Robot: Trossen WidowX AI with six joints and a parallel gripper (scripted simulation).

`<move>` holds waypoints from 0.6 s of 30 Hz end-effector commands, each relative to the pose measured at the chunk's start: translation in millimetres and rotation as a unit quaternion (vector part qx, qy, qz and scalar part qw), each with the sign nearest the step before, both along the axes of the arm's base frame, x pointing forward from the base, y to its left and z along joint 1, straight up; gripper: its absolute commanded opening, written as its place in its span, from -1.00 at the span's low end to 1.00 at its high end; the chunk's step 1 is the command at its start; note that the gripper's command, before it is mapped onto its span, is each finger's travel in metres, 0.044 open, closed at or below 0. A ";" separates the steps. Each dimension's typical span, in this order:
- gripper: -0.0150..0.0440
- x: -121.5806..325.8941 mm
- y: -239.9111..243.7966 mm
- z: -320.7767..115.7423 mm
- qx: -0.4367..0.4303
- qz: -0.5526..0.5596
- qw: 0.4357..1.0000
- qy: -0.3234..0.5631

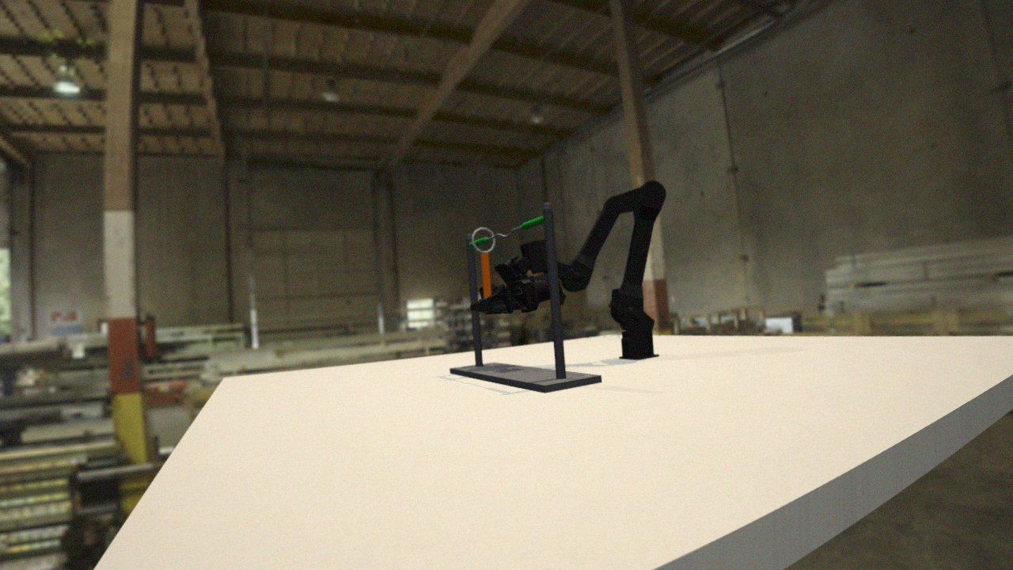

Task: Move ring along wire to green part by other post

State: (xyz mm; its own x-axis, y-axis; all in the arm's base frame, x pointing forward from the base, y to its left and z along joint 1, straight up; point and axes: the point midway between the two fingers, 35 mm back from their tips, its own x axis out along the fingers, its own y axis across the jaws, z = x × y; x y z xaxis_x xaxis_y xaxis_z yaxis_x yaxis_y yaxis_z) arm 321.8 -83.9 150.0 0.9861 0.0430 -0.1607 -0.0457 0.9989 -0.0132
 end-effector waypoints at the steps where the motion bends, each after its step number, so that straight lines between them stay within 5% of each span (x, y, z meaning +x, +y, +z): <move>1: -1.00 -0.7 4.0 -0.1 0.002 -0.001 1.000 0.001; 18: -1.00 -0.9 21.2 -0.1 0.003 0.001 1.000 0.002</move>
